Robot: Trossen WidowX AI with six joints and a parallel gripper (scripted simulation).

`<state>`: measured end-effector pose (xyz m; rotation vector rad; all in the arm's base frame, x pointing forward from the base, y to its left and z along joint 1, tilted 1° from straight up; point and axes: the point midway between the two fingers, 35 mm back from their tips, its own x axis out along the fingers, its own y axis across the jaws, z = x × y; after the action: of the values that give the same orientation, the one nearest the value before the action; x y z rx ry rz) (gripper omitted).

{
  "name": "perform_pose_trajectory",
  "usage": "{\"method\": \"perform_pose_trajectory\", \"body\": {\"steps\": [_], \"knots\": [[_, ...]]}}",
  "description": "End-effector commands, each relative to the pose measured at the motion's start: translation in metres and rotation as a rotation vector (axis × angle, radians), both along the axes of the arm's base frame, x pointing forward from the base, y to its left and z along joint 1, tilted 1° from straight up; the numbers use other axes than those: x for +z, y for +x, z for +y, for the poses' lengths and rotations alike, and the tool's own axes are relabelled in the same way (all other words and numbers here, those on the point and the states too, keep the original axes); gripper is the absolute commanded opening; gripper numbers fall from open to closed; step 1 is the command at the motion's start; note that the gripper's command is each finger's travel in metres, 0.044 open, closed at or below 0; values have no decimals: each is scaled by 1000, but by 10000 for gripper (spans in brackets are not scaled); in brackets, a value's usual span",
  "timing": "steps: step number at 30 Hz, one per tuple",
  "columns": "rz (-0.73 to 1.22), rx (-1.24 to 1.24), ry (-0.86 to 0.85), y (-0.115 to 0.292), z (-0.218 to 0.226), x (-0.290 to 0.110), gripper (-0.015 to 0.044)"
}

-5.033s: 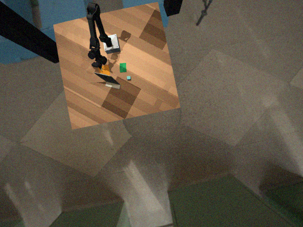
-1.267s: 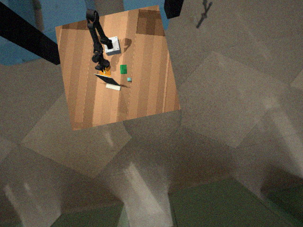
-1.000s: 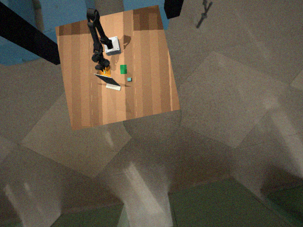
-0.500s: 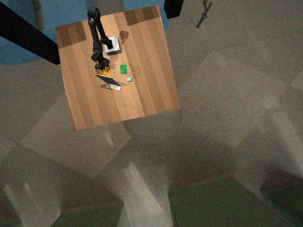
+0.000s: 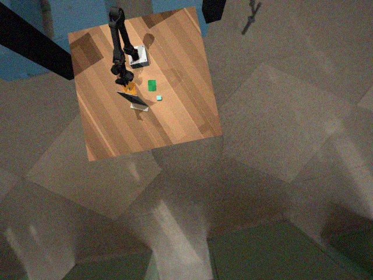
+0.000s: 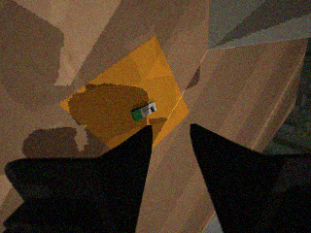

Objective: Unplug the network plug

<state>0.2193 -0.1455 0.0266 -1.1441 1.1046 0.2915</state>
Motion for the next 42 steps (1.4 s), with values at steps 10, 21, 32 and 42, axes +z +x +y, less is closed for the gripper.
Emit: {"method": "perform_pose_trajectory", "body": {"steps": [10,21,32,42], "knots": [[-6,-7,-5,1,-1,20,156],[-6,-7,-4,-1,1,35,156],[-5,-6,-4,-5,4,51,156],[0,2,2,-6,6,59,156]]}}
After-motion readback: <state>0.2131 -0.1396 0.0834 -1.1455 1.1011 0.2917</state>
